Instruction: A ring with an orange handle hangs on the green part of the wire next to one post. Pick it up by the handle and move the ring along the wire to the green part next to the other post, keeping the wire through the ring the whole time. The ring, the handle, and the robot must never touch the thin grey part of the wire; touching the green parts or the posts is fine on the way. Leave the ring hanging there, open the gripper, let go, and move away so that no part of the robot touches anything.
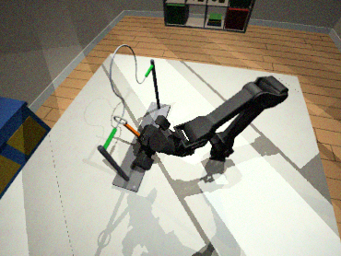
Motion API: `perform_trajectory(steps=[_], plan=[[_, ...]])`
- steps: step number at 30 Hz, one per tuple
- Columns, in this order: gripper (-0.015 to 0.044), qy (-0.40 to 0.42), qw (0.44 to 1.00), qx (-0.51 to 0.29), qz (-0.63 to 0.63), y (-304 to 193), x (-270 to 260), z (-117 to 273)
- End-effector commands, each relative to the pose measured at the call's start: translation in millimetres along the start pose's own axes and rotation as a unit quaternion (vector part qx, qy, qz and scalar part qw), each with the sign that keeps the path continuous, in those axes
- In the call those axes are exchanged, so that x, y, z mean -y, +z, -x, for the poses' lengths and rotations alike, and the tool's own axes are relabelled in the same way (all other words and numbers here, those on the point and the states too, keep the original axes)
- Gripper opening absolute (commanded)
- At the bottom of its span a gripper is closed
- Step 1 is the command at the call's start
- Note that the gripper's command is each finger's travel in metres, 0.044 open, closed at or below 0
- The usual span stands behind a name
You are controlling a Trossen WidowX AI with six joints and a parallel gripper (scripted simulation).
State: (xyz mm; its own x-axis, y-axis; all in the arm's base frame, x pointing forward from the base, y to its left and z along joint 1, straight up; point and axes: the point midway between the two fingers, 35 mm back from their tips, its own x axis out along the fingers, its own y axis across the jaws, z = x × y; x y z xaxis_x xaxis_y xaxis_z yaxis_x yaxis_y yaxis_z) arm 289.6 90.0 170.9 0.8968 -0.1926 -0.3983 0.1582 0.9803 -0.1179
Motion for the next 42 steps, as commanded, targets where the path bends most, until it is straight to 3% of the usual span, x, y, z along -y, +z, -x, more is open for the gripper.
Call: perform_trajectory(steps=[1,42], plan=[[-0.0150,0.009,1.000,-0.003,-0.020,0.8,-9.6,1.5],[-0.0150,0.018,0.999,-0.004,-0.039,3.9,-54.3,8.8]])
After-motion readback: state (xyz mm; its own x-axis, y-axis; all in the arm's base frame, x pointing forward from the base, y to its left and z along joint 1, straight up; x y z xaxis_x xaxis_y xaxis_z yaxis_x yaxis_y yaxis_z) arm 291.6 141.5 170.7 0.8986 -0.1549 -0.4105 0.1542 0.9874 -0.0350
